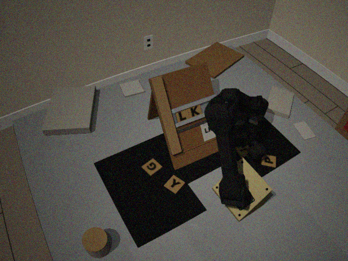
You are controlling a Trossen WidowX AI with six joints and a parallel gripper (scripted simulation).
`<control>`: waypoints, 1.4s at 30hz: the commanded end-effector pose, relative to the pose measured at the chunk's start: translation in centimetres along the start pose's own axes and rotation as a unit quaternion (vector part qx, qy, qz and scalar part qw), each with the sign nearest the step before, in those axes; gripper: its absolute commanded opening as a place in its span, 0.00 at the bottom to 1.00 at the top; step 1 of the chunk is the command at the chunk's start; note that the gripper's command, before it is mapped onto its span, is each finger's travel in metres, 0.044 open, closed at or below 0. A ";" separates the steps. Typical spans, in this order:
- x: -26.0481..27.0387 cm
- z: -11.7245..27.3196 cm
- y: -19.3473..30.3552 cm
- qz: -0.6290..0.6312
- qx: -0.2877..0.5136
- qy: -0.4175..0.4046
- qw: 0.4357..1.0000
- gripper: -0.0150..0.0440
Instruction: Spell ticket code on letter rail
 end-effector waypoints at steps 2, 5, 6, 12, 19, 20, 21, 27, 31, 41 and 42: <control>0.0 -0.1 0.0 -0.002 -0.001 0.000 1.000 0.72; 0.0 -0.1 0.0 -0.002 -0.001 0.000 1.000 0.68; 0.0 -0.1 0.0 -0.002 -0.001 0.000 1.000 0.67; 0.0 0.4 0.0 -0.002 -0.001 0.000 1.000 0.47; -0.1 1.0 0.0 -0.002 -0.001 0.000 1.000 0.25; -0.1 1.1 0.0 -0.002 -0.001 0.000 1.000 0.25; -0.1 1.2 -0.1 -0.002 -0.001 0.000 1.000 0.25; -0.1 1.8 -0.1 -0.002 -0.001 0.000 1.000 0.25; -0.1 2.1 -0.1 -0.002 -0.001 0.000 1.000 0.25; -0.2 3.0 -0.1 -0.002 -0.001 0.000 1.000 0.25; -0.2 3.1 -0.1 -0.002 -0.001 0.000 1.000 0.25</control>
Point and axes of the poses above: the point midway between the two fingers, 35 mm back from their tips, its own z axis back along the fingers, its own x axis across the jaws, y = z × x, the point moved 10 cm from there along z, back along the fingers, and after that the axes turned 12 degrees about -z, right-handed, at the moved point
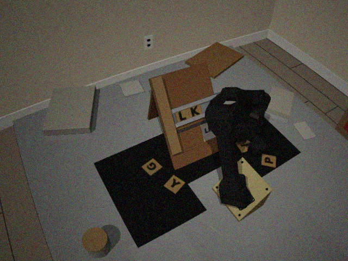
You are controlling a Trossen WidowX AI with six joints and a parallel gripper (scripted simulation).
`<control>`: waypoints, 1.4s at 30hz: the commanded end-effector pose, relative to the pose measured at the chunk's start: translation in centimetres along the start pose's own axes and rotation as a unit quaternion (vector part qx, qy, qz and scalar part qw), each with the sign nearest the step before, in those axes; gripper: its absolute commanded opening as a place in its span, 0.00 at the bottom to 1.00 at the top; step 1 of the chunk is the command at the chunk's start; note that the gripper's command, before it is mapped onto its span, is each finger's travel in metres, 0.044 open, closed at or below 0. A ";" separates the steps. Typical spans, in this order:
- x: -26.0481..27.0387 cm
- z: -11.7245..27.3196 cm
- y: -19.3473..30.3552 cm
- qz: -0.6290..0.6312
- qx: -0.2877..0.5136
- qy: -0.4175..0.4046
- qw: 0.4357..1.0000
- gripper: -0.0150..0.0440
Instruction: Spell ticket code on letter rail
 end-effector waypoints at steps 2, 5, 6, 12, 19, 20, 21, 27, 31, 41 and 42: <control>-0.1 0.0 0.0 -0.010 0.000 0.006 1.000 0.25; -0.5 0.2 0.2 -0.051 -0.004 0.032 0.998 0.25; -0.6 0.3 0.3 -0.066 -0.005 0.041 0.997 0.25; -1.4 0.8 0.6 -0.150 -0.022 0.094 0.984 0.25; -2.3 1.5 1.0 -0.243 -0.054 0.149 0.957 0.25; -2.4 1.6 1.0 -0.255 -0.060 0.156 0.952 0.25; -2.5 1.7 1.1 -0.267 -0.066 0.163 0.947 0.25; -3.2 2.5 1.3 -0.337 -0.107 0.199 0.914 0.25; -3.6 3.0 1.5 -0.380 -0.138 0.219 0.888 0.25; -4.5 4.5 1.7 -0.472 -0.225 0.248 0.816 0.25; -4.6 4.7 1.7 -0.480 -0.234 0.249 0.808 0.25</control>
Point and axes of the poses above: the point midway between the two fingers, 35 mm back from their tips, its own z axis back along the fingers, its own x axis across the jaws, y = z × x, the point moved 10 cm from there along z, back along the fingers, and after that the axes turned 12 degrees about -z, right-handed, at the moved point
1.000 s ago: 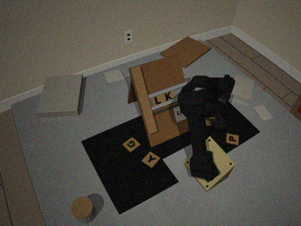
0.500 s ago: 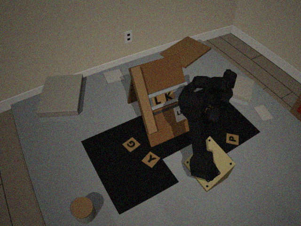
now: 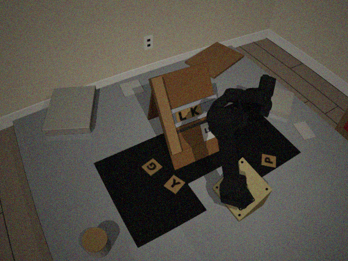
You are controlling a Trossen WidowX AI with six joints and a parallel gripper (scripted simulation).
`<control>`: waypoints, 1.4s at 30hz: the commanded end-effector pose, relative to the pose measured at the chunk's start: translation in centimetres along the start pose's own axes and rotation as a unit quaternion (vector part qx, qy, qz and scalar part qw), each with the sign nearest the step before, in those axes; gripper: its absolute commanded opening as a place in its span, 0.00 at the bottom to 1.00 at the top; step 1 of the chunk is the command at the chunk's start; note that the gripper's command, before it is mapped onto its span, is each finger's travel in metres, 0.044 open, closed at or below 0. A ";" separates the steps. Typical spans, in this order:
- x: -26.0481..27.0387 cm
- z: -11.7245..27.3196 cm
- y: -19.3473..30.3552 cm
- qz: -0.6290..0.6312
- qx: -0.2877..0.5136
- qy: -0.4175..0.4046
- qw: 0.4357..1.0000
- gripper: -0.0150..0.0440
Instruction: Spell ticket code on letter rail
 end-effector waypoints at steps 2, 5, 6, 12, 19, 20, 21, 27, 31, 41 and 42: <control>-0.4 0.3 -0.6 -0.059 -0.037 0.001 0.998 0.25; -0.6 0.6 -1.0 -0.094 -0.060 -0.002 0.994 0.25; -0.7 0.7 -1.1 -0.106 -0.068 -0.003 0.992 0.25; -1.1 1.3 -1.9 -0.173 -0.110 -0.017 0.979 0.25; -1.4 1.9 -2.6 -0.232 -0.145 -0.038 0.961 0.25; -1.4 1.9 -2.6 -0.232 -0.145 -0.038 0.961 0.25; -1.4 1.9 -2.6 -0.232 -0.145 -0.038 0.961 0.25; -1.4 1.9 -2.6 -0.232 -0.145 -0.038 0.961 0.25; -1.2 1.9 -2.6 -0.232 -0.145 -0.038 0.961 0.25; -0.7 1.8 -2.6 -0.232 -0.145 -0.038 0.961 0.25; -0.6 1.8 -2.6 -0.232 -0.145 -0.038 0.961 0.25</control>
Point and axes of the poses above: the point midway between the two fingers, 35 mm back from their tips, its own z axis back along the fingers, its own x axis across the jaws, y = z × x, the point moved 10 cm from there along z, back along the fingers, and after that the axes turned 12 degrees about -z, right-handed, at the moved point
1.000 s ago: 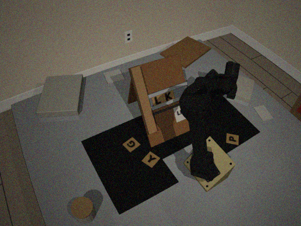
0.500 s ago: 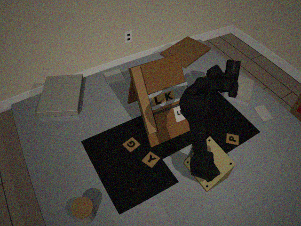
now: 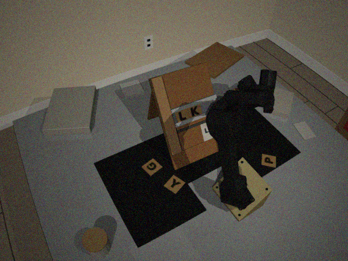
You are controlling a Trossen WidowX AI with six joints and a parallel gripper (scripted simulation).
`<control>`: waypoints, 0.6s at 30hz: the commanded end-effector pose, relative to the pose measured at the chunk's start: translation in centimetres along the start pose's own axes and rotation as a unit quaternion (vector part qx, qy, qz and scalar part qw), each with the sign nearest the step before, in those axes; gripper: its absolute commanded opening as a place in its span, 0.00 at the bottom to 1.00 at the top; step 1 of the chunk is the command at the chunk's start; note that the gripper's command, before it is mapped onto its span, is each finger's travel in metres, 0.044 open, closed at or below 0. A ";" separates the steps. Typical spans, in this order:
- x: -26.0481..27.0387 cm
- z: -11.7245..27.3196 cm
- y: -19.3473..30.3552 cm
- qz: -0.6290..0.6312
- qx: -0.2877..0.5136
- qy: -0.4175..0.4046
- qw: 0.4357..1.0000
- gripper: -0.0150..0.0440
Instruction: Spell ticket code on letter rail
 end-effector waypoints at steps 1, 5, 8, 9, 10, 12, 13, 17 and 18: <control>0.2 -0.2 0.3 -0.004 0.003 -0.002 1.000 0.25; 0.4 -0.2 0.4 -0.004 0.003 -0.002 1.000 0.25; 0.5 -0.2 0.5 -0.005 0.003 -0.002 1.000 0.25; 0.6 -0.2 0.5 -0.005 0.003 -0.002 1.000 0.25; 0.6 -0.2 0.5 -0.005 0.003 -0.002 1.000 0.25; 0.7 -0.2 0.5 -0.005 0.003 -0.002 1.000 0.25; 0.8 -0.2 0.5 -0.005 0.003 -0.002 1.000 0.25; 1.0 -0.2 0.6 -0.005 0.003 -0.002 1.000 0.25; 1.0 -0.2 0.6 -0.005 0.003 -0.002 1.000 0.25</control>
Point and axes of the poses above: the point midway between the two fingers, 35 mm back from their tips, its own z axis back along the fingers, its own x axis across the jaws, y = z × x, the point moved 10 cm from there along z, back along the fingers, and after that the axes turned 12 degrees about -z, right-handed, at the moved point
